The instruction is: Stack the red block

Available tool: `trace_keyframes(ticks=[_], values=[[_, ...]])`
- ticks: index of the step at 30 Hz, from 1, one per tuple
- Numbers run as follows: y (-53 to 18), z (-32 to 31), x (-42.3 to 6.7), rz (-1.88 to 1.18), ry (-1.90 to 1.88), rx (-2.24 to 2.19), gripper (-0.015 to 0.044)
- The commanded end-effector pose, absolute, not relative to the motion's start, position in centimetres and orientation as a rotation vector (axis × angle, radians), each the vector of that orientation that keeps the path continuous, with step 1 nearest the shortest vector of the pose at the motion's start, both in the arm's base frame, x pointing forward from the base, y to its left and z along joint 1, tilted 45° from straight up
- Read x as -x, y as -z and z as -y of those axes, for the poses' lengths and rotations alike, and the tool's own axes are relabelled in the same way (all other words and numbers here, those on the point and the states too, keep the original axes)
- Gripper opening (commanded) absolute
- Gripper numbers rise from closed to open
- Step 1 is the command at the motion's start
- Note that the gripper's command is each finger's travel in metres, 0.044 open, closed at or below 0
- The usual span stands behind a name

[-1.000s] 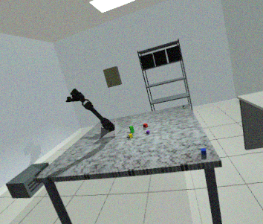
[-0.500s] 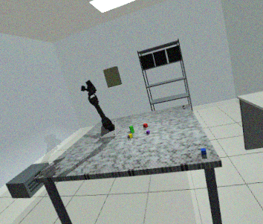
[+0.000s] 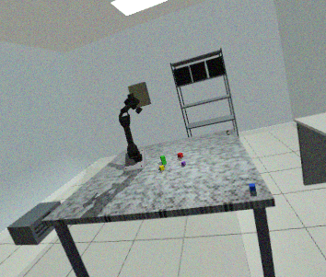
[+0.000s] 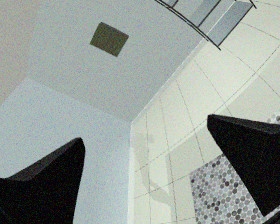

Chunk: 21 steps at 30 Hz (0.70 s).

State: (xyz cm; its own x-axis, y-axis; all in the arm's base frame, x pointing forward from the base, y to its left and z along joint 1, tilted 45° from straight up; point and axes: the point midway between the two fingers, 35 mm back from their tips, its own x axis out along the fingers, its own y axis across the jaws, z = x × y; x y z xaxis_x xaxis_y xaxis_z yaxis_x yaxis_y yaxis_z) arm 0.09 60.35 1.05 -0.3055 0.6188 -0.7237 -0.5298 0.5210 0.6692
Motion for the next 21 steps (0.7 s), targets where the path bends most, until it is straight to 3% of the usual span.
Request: trace_keyframes(ticks=[1, 11, 21], values=[[0.7, -58.1, -6.2, -1.494, -0.922, -0.097, 0.0440], [3.8, -48.3, -20.9, -1.446, -0.373, -0.122, 0.0440], [5.0, -34.4, -30.7, -1.385, 0.147, -0.104, 0.0440]])
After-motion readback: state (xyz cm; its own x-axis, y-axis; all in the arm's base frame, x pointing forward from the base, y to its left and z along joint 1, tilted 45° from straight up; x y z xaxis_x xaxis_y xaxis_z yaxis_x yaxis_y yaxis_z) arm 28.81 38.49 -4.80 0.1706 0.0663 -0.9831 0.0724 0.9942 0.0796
